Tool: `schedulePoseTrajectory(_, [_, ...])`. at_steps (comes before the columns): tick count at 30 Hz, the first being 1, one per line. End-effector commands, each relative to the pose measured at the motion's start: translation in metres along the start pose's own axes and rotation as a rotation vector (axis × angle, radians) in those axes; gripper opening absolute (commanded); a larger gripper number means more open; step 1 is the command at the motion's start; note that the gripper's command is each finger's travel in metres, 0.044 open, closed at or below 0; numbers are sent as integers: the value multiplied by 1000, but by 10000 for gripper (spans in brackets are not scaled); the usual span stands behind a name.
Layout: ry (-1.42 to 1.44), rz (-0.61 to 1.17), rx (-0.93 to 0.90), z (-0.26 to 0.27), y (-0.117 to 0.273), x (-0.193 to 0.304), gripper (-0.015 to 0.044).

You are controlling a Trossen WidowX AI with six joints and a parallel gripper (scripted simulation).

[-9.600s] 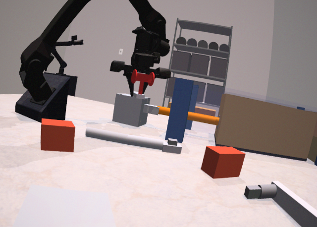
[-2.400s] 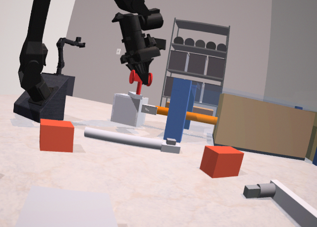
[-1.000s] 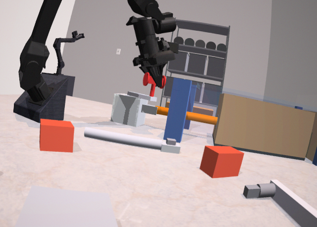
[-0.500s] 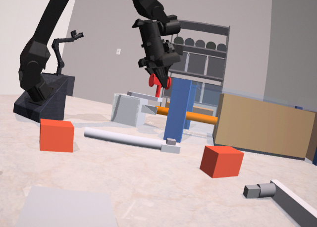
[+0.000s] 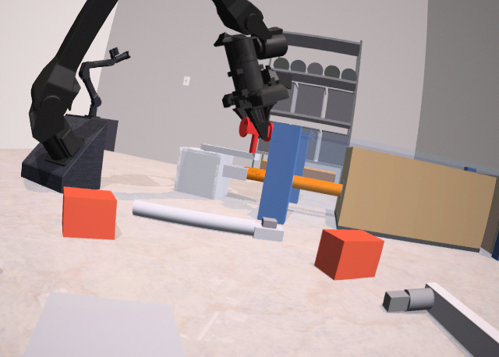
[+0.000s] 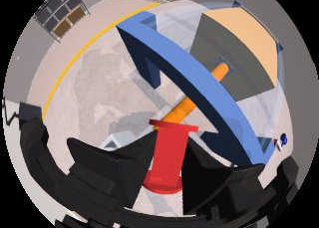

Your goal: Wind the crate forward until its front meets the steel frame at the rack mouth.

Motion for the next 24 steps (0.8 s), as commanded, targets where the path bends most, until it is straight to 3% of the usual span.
schedulePoseTrajectory(1, [-6, -2, -7, 8, -5, -6, 0])
schedulePoseTrajectory(24, [-7, -4, -9, 38, -12, -22, 0])
Point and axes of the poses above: the point midway between the two fingers, 35 mm back from their tips, its own y axis back along the fingers, its own z axis across the jaws, x = y × z, the point moved 3 cm from there along y, back along the fingers, and after that the axes turned 1 degree about y, right-handed, at the moved point
